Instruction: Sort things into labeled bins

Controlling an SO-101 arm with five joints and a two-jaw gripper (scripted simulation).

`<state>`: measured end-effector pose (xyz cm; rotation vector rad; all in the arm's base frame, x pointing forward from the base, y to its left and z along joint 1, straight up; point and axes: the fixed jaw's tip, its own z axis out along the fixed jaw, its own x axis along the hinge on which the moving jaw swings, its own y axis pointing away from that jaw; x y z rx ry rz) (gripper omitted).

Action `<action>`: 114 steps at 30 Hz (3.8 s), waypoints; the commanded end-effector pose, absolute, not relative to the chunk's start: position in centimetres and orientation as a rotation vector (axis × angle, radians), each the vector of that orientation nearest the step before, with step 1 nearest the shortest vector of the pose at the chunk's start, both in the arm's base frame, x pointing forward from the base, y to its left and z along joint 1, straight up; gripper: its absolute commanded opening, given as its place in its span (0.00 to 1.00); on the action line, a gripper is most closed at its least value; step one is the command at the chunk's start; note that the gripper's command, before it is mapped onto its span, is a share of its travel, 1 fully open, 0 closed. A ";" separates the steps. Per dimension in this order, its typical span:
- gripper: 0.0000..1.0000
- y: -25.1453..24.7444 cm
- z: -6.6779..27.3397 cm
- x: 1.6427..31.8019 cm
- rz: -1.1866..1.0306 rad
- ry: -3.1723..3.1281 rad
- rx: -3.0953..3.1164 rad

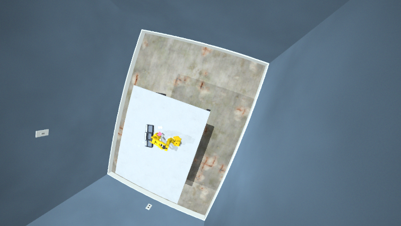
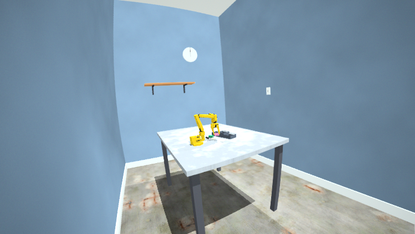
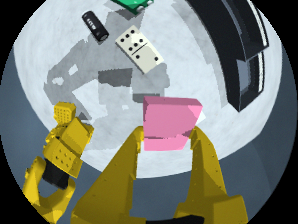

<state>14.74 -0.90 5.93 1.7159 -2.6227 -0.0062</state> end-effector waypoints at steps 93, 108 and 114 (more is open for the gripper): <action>0.00 6.4 8.9 25.4 -0.002 -3.281 0.701; 0.00 8.0 8.9 27.9 -0.065 -3.399 0.414; 0.00 8.2 8.9 28.0 -0.072 -3.407 0.389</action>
